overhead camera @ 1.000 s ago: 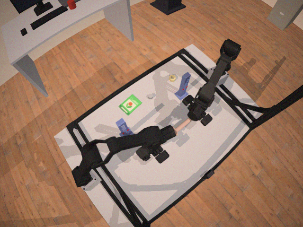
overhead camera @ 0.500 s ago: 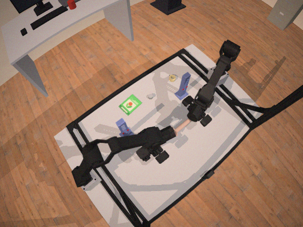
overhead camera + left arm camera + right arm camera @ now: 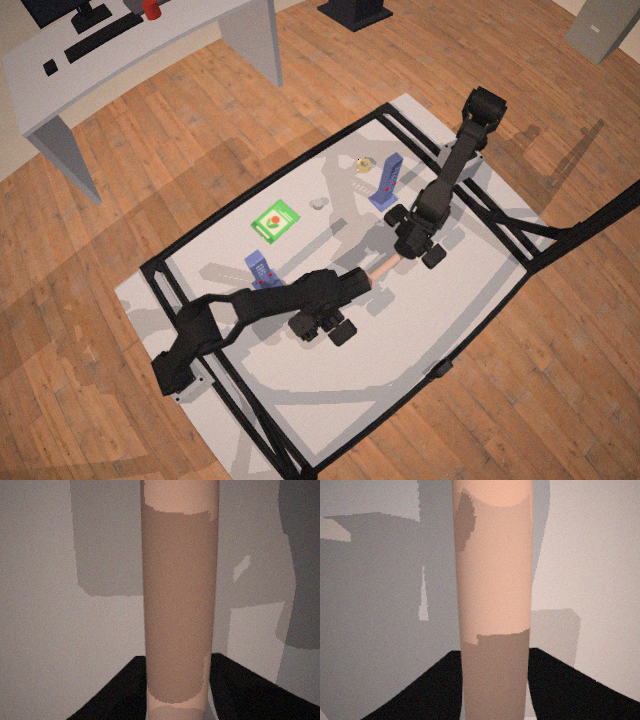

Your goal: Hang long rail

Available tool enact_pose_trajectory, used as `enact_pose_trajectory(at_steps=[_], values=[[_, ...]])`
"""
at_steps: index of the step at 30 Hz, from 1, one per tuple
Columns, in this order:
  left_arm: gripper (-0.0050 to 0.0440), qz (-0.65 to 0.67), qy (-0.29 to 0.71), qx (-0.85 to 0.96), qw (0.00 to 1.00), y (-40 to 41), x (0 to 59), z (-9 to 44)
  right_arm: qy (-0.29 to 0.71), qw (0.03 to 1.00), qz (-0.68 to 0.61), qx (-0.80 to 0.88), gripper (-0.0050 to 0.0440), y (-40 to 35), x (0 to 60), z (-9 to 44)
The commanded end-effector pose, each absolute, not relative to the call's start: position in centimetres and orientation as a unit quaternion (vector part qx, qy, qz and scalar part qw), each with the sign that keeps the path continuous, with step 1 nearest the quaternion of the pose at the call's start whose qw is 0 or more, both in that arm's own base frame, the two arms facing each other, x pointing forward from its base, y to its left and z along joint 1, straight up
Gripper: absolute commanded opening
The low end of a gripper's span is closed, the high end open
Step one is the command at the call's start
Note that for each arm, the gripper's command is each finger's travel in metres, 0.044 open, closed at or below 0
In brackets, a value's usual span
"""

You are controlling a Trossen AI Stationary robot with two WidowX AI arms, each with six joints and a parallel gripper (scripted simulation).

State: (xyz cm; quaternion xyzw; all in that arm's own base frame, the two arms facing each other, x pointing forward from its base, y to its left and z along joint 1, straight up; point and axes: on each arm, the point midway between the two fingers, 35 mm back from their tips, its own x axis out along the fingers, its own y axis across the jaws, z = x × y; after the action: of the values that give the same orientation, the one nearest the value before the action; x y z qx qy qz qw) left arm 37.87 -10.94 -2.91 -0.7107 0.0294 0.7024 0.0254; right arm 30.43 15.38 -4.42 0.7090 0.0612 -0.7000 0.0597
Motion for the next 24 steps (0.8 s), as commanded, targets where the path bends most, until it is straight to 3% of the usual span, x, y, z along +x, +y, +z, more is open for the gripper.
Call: enact_pose_trajectory(at_steps=[1,14,19,21,24], values=[[0.0000,0.703,0.028,-0.710,0.025,-10.94,37.91,-3.39,0.061,0.060,-0.701,0.708,0.0000,15.37,30.44,-4.80],[0.0000,0.704,0.028,-0.709,0.026,-10.94,37.92,-4.17,0.061,0.060,-0.702,0.707,0.0000,15.37,30.44,-5.58],[0.0120,0.703,0.029,-0.710,0.026,-10.95,37.92,-3.73,0.061,0.060,-0.702,0.707,0.0120,15.38,30.40,-5.16],[0.0120,0.703,0.029,-0.710,0.026,-10.95,37.92,-3.73,0.061,0.060,-0.702,0.707,0.0120,15.38,30.40,-5.16],[0.0192,0.703,0.029,-0.710,0.026,-10.95,37.92,-3.73,0.061,0.060,-0.702,0.707,0.0192,15.38,30.40,-5.16]])
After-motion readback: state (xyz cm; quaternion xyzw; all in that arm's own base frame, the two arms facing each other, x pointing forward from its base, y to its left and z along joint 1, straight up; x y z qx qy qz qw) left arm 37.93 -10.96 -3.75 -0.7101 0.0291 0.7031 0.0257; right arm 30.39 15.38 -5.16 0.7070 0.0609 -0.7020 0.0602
